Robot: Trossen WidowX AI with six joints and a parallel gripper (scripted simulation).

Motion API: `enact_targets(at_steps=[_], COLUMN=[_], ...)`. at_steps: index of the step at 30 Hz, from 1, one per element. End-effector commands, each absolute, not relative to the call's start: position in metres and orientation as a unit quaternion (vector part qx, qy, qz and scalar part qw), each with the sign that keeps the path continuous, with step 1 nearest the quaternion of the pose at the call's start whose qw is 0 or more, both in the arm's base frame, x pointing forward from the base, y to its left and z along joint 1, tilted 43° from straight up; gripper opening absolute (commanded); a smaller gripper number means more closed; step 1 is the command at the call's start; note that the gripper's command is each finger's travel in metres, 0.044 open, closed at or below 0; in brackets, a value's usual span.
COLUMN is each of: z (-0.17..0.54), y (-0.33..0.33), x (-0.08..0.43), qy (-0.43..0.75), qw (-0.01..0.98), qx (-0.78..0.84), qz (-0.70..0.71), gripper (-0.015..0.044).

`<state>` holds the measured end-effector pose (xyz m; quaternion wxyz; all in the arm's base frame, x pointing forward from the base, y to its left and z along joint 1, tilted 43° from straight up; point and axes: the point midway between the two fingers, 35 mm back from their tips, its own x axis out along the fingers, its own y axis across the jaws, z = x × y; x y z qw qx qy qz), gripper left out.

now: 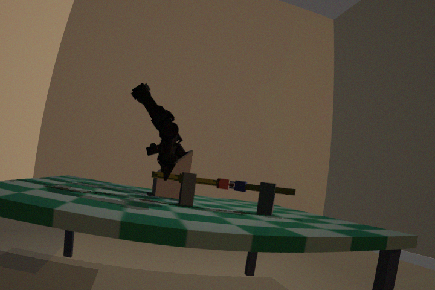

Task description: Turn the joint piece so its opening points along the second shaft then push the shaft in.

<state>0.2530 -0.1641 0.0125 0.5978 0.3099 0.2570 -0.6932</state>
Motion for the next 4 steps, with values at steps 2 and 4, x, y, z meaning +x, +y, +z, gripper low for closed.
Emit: enact_targets(at_steps=[2,4], z=[0.0225,0.0291], y=[-0.1602,-0.1528], x=[0.2573,0.2588], qy=[0.248,0.250], qw=[0.601,0.601], qx=[0.317,0.317], qz=[-0.691,-0.690], gripper=[0.0440,0.0440])
